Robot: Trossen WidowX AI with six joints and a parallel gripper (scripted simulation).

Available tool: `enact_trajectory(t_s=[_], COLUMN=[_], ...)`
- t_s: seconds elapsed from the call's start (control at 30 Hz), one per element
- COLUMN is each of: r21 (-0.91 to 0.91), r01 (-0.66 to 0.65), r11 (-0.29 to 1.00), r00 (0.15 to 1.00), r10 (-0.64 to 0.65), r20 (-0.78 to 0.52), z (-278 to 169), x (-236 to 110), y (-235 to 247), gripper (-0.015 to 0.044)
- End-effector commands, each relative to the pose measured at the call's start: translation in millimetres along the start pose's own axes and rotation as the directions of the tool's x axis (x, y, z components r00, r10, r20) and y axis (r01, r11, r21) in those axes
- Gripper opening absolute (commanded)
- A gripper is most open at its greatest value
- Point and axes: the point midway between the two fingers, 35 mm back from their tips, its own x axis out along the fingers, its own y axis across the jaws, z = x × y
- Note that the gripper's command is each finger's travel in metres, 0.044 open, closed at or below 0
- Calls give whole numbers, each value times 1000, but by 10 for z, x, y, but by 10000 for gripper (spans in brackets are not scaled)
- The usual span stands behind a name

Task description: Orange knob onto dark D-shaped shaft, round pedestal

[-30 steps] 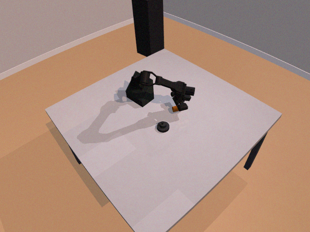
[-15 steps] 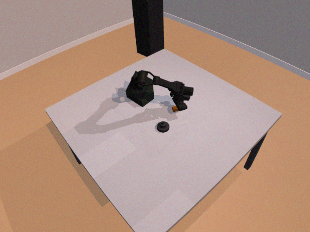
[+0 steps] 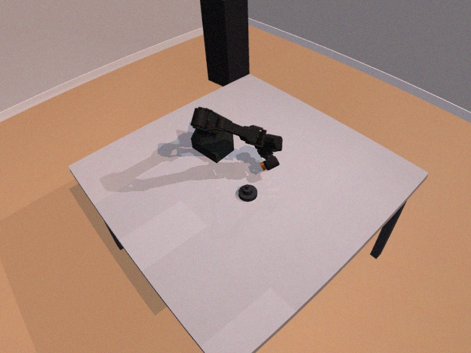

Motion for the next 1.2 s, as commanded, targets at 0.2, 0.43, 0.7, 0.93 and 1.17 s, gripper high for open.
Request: enact_trajectory(t_s=[0.2, 0.43, 0.7, 0.93, 1.17], r21=[-5, -6, -7, -9, -10], r01=[-1, -2, -3, -3, -4], r11=[1000, 1000, 1000, 1000, 1000], r00=[986, 960, 914, 863, 801], r10=[2, 4, 5, 7, 9], r20=[166, 281, 405, 506, 598], z=[-92, -160, -240, -313, -386], x=[-68, -106, -139, -160, -172], y=[9, 10, 11, 13, 16], gripper=[181, 181, 181, 181, 181])
